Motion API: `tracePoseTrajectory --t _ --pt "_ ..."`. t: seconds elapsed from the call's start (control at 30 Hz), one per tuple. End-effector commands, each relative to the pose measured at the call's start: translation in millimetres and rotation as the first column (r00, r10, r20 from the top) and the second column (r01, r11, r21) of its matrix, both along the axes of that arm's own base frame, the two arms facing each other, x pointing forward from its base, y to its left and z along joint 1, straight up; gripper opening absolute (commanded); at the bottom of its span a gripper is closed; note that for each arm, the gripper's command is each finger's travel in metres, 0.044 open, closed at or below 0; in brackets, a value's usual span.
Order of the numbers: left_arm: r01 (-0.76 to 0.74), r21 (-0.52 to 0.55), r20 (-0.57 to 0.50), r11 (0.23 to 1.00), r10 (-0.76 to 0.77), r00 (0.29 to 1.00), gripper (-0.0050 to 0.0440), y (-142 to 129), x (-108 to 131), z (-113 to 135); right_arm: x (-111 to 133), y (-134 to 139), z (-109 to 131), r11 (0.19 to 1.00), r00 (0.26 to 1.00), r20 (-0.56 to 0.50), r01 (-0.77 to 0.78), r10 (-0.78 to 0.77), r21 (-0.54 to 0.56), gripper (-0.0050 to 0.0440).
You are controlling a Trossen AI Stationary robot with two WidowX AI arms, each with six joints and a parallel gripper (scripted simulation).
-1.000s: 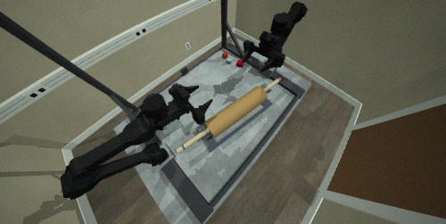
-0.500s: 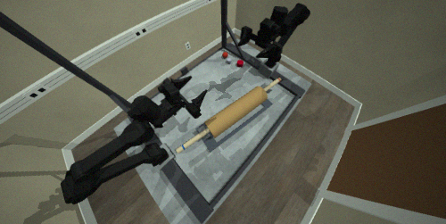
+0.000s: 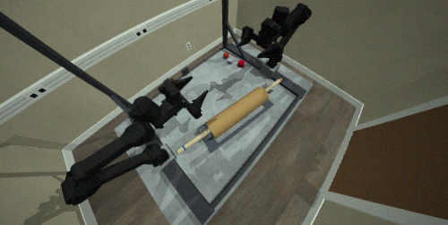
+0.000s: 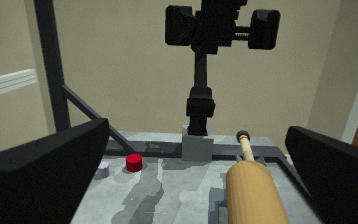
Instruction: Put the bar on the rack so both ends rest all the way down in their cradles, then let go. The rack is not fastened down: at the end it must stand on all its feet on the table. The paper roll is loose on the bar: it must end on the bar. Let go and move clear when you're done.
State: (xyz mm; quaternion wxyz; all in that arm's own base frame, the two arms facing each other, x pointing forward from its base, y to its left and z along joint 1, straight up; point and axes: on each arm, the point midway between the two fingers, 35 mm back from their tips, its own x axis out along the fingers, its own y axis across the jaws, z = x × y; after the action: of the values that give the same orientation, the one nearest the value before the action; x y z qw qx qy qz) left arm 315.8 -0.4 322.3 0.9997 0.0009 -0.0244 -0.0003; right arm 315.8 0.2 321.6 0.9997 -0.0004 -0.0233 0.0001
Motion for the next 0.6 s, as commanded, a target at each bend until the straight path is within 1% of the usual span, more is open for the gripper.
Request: tracePoseTrajectory --t 0.0,0.2,0.33,0.37,0.4,0.57 --pt "0.0 -0.006 0.02 1.0 0.0 1.0 0.044 0.5 -2.2 8.4 -1.9 0.1 14.8 1.0 0.999 0.036 -0.002 0.002 0.002 0.044" --pt "0.0 -0.006 0.028 1.0 0.0 1.0 0.044 0.7 -2.7 11.9 -2.1 -0.6 14.8 1.0 0.999 0.036 -0.001 0.0 0.003 0.044" --pt "0.0 -0.006 0.027 1.0 0.0 1.0 0.044 0.8 -2.8 11.3 -2.1 -0.5 14.4 1.0 0.999 0.035 -0.001 0.001 0.003 0.044" --pt "0.0 -0.005 0.021 1.0 0.0 1.0 0.044 0.6 -2.1 8.7 -1.8 -0.3 11.2 1.0 1.0 0.028 -0.001 0.001 0.003 0.044" --pt "0.0 -0.006 0.029 1.0 0.0 1.0 0.044 0.6 -3.0 11.9 -2.2 -0.4 15.2 1.0 0.999 0.037 -0.001 0.001 0.003 0.044" --pt "0.0 -0.006 0.029 1.0 0.0 1.0 0.044 0.8 -3.1 12.1 -2.3 -0.6 15.1 1.0 0.999 0.037 -0.001 0.0 0.003 0.044"
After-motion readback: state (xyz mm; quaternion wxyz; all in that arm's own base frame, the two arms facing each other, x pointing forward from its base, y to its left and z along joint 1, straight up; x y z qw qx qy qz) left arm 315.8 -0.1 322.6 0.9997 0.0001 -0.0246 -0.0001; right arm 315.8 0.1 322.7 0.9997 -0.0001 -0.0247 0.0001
